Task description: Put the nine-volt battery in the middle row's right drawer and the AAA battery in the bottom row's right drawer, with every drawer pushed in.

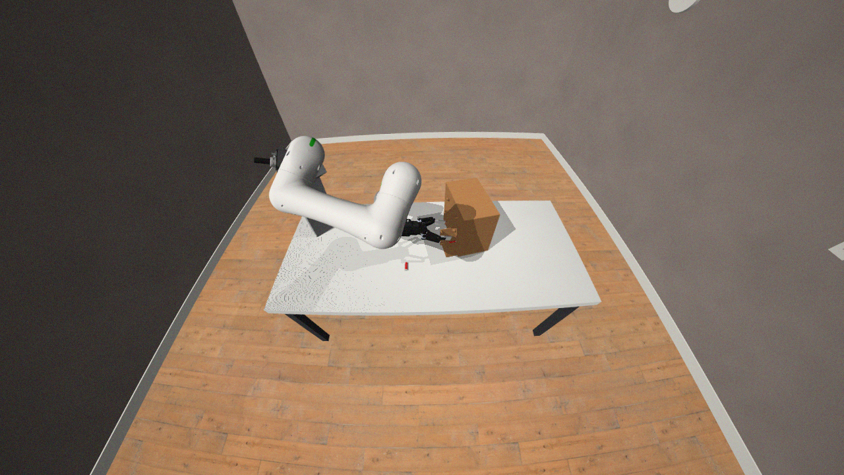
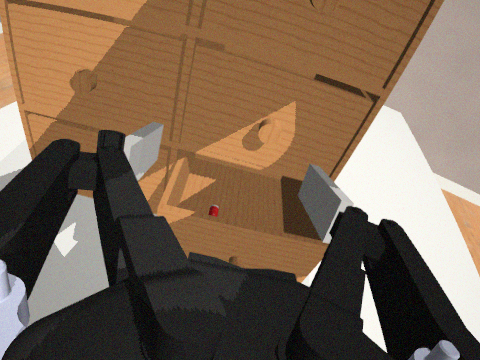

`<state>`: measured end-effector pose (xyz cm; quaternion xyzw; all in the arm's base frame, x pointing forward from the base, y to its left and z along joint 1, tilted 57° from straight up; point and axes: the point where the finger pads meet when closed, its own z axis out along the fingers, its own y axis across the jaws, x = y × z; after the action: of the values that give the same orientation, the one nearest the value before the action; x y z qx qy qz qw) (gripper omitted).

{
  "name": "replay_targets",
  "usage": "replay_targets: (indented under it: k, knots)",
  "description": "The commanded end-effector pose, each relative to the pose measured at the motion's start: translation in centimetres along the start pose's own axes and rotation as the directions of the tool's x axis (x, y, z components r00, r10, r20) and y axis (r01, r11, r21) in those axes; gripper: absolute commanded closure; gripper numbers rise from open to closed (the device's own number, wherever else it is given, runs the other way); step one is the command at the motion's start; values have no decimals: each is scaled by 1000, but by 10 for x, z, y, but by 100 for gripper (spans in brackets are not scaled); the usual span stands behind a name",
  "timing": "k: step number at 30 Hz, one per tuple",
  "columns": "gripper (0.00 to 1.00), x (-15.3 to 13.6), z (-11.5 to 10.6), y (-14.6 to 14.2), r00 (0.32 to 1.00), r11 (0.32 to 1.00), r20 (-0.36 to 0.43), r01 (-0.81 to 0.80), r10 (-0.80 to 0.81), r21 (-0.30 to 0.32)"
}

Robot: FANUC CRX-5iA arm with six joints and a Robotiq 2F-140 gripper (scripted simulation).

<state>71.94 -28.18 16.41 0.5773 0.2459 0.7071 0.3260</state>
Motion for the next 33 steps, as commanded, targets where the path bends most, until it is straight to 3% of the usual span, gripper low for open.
replay_targets:
  k: [1, 15, 24, 26, 33]
  knots:
    - [0, 0, 0, 0, 1000, 1000, 0, 0, 0, 0]
    - [0, -4, -12, 0, 1000, 1000, 0, 0, 0, 0]
    - [0, -17, -57, 0, 1000, 1000, 0, 0, 0, 0]
    - [0, -17, -57, 0, 1000, 1000, 0, 0, 0, 0]
    - [0, -30, -100, 0, 1000, 1000, 0, 0, 0, 0]
